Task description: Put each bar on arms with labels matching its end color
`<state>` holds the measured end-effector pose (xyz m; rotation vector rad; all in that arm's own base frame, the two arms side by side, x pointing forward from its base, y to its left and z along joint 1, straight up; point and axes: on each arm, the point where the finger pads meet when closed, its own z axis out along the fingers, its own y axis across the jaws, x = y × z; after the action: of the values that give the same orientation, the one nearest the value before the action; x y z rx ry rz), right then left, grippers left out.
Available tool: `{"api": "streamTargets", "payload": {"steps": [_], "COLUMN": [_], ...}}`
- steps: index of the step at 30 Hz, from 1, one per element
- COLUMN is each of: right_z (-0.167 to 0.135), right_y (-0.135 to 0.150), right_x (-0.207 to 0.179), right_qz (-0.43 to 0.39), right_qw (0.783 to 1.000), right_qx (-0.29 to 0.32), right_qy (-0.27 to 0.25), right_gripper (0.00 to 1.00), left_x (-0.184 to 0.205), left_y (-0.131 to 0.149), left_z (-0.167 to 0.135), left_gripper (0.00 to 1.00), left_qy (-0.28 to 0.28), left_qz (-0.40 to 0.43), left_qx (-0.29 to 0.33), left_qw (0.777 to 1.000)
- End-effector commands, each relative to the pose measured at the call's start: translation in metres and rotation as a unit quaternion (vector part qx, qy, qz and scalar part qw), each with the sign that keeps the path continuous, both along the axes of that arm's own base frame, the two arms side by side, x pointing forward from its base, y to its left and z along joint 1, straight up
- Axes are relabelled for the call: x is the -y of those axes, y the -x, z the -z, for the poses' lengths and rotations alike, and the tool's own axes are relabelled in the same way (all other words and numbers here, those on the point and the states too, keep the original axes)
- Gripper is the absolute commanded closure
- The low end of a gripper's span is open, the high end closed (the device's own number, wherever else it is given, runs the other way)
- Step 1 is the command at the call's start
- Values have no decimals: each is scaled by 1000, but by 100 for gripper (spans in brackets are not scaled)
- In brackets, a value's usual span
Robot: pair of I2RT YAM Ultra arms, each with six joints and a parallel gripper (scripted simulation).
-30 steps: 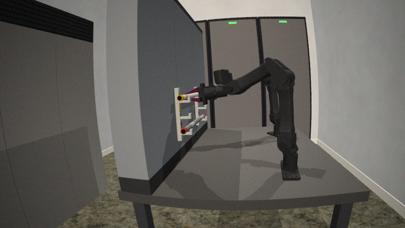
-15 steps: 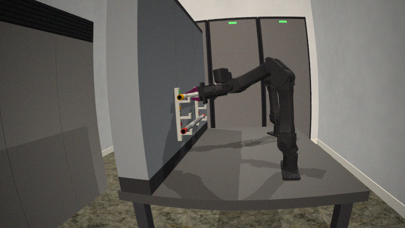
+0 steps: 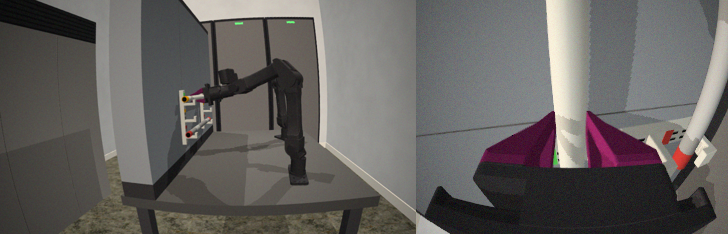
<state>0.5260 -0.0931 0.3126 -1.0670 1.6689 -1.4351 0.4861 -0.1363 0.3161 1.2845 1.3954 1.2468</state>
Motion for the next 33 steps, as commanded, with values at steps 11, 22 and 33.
{"api": "streamTargets", "payload": {"steps": [11,22,33], "right_z": [-75,-81,-88], "right_y": [2,2,2], "right_x": [3,3,3], "right_qz": [0,0,0], "right_qw": [997,997,997], "right_qx": [76,76,76], "right_qy": [28,27,27], "right_gripper": [100,100,100], "left_x": [-2,-2,-2], "left_y": [1,1,1], "left_z": [-72,-78,-85], "left_gripper": [100,100,100], "left_qy": [11,11,11], "left_qz": [2,2,2], "left_qx": [76,76,76], "left_qw": [997,997,997]}}
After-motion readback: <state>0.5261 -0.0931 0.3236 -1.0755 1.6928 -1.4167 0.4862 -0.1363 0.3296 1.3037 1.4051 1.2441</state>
